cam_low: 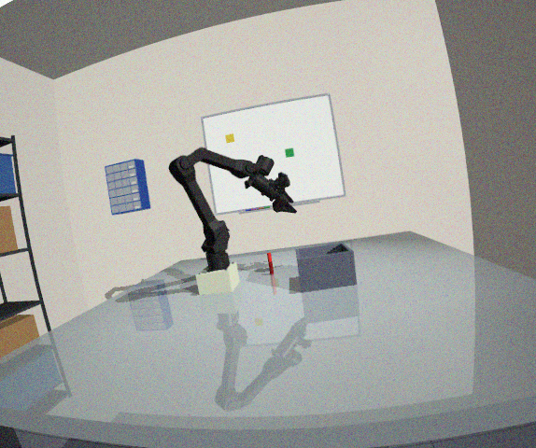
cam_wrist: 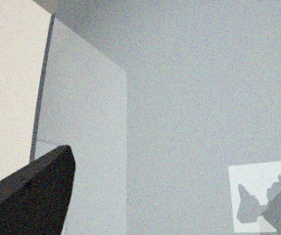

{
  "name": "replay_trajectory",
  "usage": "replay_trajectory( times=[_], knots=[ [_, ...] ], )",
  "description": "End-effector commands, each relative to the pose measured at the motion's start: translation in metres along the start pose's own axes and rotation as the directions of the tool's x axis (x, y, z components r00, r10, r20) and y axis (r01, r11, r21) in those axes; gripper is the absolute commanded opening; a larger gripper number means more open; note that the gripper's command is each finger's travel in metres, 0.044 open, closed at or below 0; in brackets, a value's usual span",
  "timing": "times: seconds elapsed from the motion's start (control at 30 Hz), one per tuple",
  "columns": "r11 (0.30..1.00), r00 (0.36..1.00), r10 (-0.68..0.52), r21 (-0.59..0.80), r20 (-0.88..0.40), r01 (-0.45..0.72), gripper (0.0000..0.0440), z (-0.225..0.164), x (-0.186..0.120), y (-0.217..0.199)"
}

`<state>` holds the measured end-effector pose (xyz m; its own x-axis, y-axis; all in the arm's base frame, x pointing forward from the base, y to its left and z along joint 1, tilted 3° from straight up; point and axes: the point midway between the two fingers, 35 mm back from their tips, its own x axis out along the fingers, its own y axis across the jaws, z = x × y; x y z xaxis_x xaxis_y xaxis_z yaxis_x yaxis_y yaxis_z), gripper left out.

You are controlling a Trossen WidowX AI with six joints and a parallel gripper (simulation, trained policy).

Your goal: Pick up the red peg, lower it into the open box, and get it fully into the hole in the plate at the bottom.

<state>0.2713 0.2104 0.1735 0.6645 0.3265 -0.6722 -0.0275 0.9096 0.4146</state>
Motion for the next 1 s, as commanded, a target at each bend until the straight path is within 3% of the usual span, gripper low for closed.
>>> replay_trajectory(
  times=[0.0,0.27,0.57,0.97],
  knots=[
    [0.993,0.991,-0.101,0.045,-0.093,0.106,0.0440,-0.021,0.006,-0.026],
    [0.936,0.926,-0.280,0.140,-0.252,0.322,0.0440,-0.052,0.002,-0.071],
    [0.807,0.803,-0.437,0.219,-0.404,0.549,0.0440,-0.082,-0.010,-0.112],
    [0.642,0.676,-0.528,0.280,-0.514,0.713,0.0439,-0.113,-0.010,-0.144]
  ],
)
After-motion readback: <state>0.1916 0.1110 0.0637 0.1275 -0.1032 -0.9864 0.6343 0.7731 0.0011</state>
